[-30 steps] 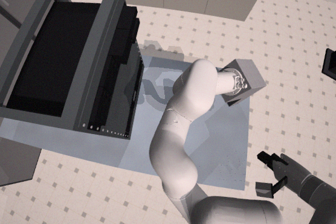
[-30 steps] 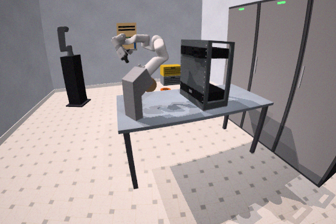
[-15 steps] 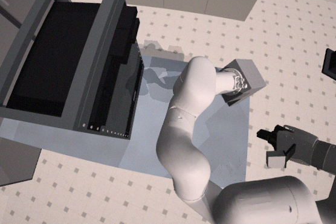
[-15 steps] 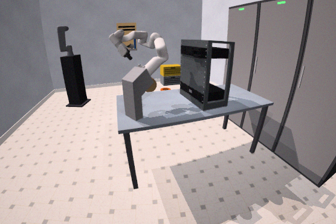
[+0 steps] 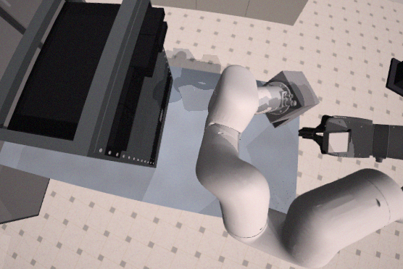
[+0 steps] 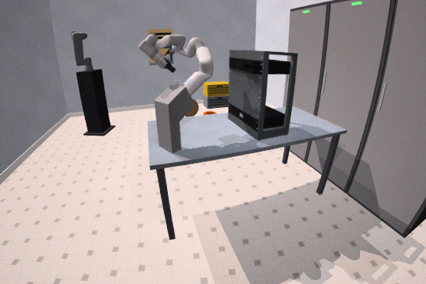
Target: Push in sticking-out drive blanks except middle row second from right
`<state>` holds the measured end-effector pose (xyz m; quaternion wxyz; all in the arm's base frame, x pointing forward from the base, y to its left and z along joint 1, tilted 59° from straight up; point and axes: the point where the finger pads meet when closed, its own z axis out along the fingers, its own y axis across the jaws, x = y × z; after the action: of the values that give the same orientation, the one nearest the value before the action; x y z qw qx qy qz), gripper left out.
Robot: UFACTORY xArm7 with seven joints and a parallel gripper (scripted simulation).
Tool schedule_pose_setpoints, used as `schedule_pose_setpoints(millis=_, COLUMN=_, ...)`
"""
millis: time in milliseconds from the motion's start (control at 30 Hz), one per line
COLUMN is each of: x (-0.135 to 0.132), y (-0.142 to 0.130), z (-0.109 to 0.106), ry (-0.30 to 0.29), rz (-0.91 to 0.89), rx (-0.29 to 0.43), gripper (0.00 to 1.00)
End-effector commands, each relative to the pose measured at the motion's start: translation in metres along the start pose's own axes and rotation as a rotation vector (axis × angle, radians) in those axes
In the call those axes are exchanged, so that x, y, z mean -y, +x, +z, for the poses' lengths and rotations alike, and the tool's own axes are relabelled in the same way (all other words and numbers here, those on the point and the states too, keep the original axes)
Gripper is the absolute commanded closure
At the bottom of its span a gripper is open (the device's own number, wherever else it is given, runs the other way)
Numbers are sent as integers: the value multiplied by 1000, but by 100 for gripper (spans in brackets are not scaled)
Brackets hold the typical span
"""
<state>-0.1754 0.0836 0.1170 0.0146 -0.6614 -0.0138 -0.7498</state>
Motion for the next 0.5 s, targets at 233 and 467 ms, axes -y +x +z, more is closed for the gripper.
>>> schedule_pose_setpoints(millis=233, x=-64, y=22, z=29, ry=69, rz=288, rx=-190, gripper=100)
schedule_pose_setpoints(millis=467, x=-86, y=32, z=42, ry=109, rz=416, rx=-260, gripper=100)
